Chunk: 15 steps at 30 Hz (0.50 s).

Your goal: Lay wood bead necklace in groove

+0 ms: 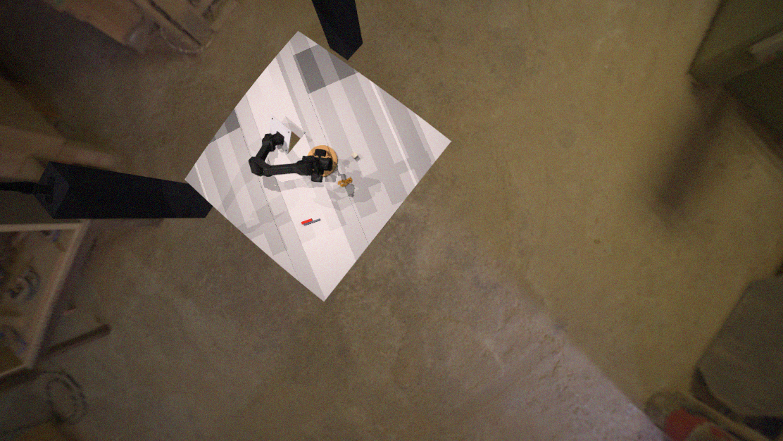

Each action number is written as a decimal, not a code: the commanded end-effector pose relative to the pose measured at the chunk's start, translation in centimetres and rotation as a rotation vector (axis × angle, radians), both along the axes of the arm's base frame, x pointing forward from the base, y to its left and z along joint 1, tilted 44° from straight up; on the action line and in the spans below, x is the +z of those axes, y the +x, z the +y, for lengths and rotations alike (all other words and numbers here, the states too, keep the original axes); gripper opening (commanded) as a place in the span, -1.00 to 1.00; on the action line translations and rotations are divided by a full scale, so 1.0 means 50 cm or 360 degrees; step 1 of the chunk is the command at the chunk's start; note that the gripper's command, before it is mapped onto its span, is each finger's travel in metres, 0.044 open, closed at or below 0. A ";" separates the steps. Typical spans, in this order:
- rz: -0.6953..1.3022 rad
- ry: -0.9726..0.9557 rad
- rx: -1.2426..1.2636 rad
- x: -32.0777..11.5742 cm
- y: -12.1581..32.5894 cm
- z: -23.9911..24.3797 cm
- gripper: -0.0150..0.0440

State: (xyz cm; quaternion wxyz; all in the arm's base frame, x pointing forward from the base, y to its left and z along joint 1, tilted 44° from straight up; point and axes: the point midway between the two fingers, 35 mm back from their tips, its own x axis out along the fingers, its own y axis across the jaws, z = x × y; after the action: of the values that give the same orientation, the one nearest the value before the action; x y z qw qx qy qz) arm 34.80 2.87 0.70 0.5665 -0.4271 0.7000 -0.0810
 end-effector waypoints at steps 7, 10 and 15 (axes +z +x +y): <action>-0.0006 -0.0001 0.0005 -0.011 0.002 -0.010 -0.08; -0.0004 -0.0003 0.0005 -0.018 0.002 -0.017 -0.08; -0.0001 -0.0007 0.0004 -0.028 0.001 -0.029 -0.08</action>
State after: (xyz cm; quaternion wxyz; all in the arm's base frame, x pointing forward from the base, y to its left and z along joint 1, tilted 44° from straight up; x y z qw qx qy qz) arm 34.91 1.89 -0.44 0.5687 -0.4266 0.6986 -0.0803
